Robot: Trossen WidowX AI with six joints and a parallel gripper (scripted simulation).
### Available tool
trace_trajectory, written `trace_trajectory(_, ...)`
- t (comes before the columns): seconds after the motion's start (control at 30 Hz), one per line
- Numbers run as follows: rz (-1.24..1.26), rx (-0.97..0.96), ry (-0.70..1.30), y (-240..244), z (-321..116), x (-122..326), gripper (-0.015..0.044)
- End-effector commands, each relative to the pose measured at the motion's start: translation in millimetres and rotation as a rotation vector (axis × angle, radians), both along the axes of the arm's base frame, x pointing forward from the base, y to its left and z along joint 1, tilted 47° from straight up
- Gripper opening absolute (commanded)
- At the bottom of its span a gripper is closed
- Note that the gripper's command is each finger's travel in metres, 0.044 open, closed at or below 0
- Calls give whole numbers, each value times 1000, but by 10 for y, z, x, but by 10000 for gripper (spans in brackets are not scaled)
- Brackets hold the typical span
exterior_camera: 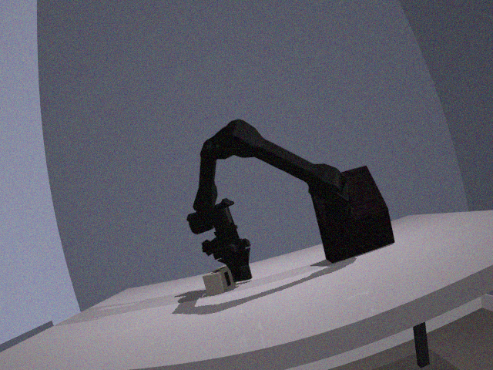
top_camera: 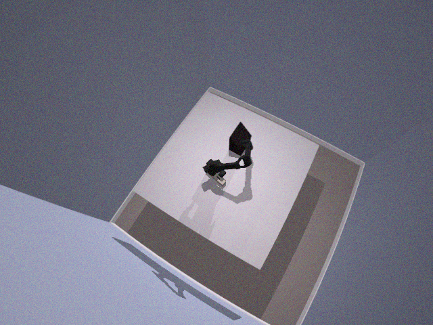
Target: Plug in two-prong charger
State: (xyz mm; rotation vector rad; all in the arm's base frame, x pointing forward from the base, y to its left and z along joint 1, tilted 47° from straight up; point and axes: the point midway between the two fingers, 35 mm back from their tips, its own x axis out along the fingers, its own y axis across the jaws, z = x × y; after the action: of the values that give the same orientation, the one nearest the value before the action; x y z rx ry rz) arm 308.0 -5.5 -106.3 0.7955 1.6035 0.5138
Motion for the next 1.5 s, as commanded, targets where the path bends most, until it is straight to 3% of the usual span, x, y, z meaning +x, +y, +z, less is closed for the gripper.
trace_trajectory(0.0, -1, 2, -4, 5, 6, -14, 440)
trace_trajectory(1.47, -4, -2, -15, 34, 29, -249, 440)
